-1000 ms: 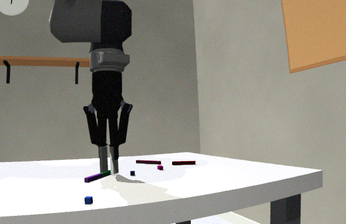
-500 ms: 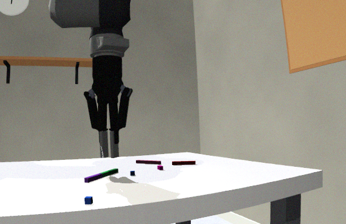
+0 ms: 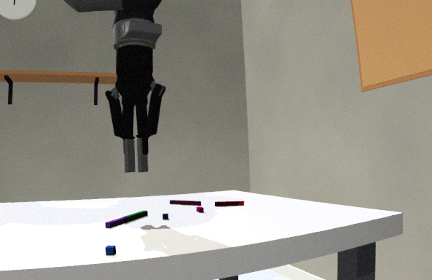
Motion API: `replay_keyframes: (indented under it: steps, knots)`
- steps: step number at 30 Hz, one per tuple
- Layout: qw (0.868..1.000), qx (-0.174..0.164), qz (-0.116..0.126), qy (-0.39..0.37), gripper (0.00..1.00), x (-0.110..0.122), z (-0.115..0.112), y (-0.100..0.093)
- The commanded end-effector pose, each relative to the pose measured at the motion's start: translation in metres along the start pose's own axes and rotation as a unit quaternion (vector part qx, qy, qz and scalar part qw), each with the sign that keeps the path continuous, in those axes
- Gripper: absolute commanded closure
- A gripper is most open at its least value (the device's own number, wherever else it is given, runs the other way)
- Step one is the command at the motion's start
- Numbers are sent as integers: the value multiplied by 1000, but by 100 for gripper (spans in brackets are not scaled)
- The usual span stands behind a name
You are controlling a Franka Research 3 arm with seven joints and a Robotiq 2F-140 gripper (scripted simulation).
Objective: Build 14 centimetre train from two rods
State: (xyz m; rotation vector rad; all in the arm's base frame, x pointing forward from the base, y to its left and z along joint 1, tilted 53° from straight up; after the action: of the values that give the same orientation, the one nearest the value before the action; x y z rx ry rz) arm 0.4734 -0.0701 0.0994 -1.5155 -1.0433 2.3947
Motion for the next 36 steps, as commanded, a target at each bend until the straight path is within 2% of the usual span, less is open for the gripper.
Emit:
replay_keyframes:
  steps: [1, 27, 36]
  knots:
    - [1000, 6, 0, -10, 0, 0, 3, -1]
    - [1000, 6, 0, -10, 0, 0, 3, -4]
    - [1000, 6, 0, -10, 0, 0, 3, -31]
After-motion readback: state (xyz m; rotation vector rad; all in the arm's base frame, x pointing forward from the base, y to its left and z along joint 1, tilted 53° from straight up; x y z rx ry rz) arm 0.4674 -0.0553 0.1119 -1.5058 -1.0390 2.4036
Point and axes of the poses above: the point where the finger pads meet when closed, its own y axis out along the fingers, its own x axis across the jaws, z = x × y, the point moved 4 cm from there along -y, back along the fingers, and after that the axes turned 11 degrees about y, right-handed, at the moved point
